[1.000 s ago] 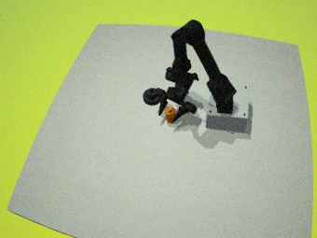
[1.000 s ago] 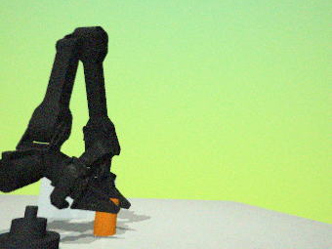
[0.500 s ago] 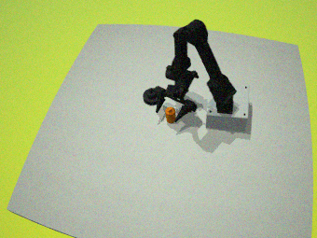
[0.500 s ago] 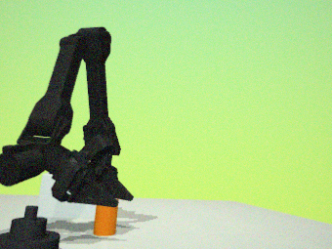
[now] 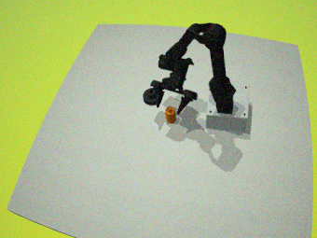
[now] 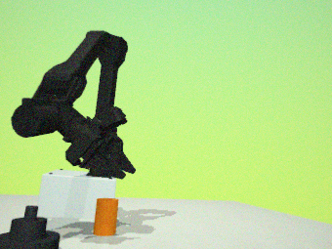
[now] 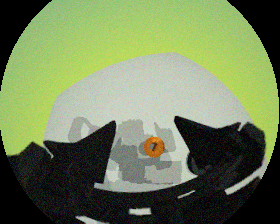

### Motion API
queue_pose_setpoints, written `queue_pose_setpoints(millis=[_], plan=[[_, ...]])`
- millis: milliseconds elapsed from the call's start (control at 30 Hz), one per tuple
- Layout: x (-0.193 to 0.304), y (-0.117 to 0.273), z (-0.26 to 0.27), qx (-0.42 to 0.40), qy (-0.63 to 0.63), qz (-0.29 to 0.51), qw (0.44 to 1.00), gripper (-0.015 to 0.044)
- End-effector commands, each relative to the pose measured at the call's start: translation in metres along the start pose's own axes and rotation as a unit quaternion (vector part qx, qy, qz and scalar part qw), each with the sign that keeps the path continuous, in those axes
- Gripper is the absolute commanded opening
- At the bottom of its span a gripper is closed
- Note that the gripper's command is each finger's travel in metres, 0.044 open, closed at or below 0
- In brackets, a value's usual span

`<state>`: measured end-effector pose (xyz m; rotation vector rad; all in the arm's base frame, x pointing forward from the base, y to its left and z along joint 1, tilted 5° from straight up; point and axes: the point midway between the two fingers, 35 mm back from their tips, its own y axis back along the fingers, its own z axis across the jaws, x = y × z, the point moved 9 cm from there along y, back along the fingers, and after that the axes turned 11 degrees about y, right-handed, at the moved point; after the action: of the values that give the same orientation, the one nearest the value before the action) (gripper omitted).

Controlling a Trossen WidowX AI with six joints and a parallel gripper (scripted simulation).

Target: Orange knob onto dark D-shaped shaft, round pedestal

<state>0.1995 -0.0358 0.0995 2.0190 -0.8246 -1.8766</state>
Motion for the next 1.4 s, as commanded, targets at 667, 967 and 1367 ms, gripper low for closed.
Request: queue_pose_setpoints(millis=[667,967,1367], plan=[[-0.093,-0.01,-0.014,-0.021,-0.013,0.447,0.894,0.044],[-0.093,-0.01,-0.014,0.1,-0.253,0.436,0.858,0.044],[-0.092,-0.01,-0.014,0.252,-0.547,0.37,0.708,0.044]])
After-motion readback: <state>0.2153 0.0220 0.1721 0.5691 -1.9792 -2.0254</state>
